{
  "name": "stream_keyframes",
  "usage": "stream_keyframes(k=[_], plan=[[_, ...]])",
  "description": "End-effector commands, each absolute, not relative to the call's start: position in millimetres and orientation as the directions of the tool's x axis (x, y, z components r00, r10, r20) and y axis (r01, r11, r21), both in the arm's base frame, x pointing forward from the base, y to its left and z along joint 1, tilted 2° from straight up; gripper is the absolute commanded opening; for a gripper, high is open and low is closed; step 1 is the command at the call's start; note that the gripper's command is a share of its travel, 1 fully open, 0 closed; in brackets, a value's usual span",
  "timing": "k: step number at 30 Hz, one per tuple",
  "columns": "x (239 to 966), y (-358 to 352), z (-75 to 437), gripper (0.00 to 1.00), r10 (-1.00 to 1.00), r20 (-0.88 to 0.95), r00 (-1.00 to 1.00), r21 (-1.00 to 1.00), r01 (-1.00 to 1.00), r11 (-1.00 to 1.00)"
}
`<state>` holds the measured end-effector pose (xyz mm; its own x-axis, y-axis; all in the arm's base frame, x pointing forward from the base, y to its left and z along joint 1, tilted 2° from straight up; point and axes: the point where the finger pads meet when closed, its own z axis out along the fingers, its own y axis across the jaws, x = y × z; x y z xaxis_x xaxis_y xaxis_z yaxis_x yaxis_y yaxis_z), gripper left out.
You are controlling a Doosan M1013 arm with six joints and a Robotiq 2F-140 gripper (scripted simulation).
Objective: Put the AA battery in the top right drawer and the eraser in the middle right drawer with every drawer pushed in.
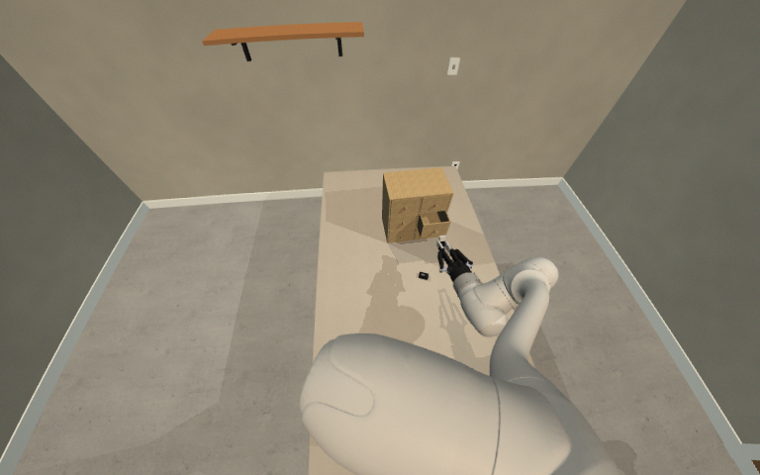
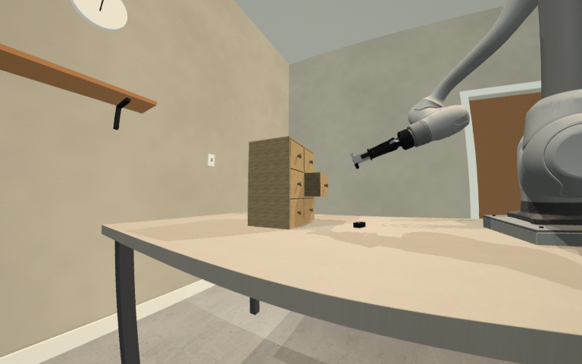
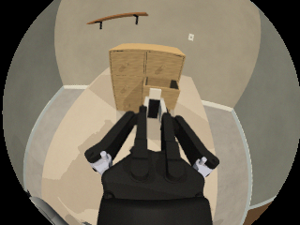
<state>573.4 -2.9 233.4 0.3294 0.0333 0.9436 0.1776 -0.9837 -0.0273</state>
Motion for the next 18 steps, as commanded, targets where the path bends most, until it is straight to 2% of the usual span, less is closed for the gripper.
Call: stream_keyframes(k=[1,18], plan=[[574,-3,233,0.11,0.033,0.944,0.328,-0.027,0.177,-0.984],[589,0,234,0.11,0.033,0.944,0.328,-0.027,0.177,-0.984]])
